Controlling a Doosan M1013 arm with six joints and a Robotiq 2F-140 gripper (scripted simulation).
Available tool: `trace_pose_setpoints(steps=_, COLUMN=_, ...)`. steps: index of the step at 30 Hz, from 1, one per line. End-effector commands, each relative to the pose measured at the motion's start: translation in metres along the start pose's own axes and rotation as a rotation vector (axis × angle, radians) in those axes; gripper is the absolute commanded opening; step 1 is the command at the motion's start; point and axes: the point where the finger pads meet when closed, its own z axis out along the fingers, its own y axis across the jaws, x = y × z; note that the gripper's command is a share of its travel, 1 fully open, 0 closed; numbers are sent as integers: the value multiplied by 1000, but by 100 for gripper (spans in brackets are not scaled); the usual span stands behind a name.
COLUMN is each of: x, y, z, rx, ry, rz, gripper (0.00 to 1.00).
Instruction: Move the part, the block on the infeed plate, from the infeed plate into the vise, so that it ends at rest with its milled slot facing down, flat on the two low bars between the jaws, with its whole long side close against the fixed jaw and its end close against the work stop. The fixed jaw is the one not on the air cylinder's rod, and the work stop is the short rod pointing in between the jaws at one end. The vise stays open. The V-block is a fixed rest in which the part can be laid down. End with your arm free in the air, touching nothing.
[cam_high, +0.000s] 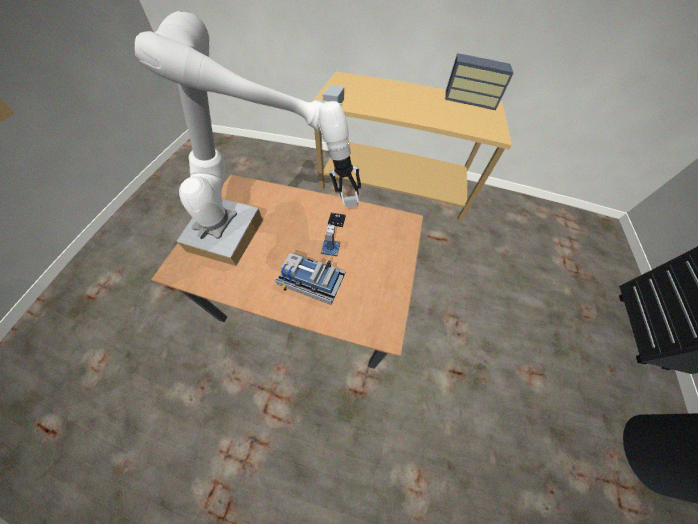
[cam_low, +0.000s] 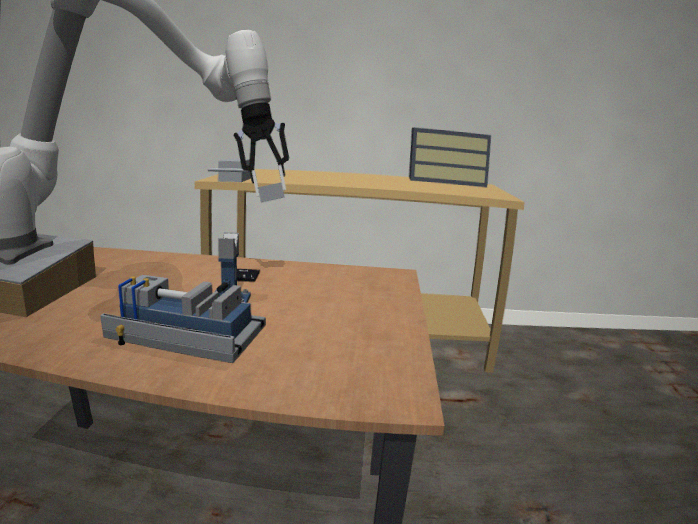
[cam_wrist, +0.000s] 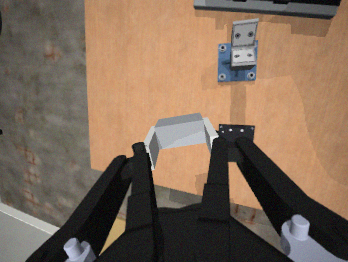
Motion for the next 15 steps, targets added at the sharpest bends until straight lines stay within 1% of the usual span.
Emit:
trace_pose_setpoints(steps=1, x=13, y=-17, z=-1, rx=52, ry=26, rz=-38, gripper=0)
trace_pose_setpoints(steps=3, x=21, y=-27, z=-1, rx=81, ry=44, rz=-61, gripper=0)
trace_pose_setpoints(steps=5, x=21, y=-27, z=-1, rx=81, ry=44, rz=-61, gripper=0)
trace_pose_setpoints(steps=15, x=55, y=-81, z=-10, rx=242, ry=137, rz=-206, gripper=0)
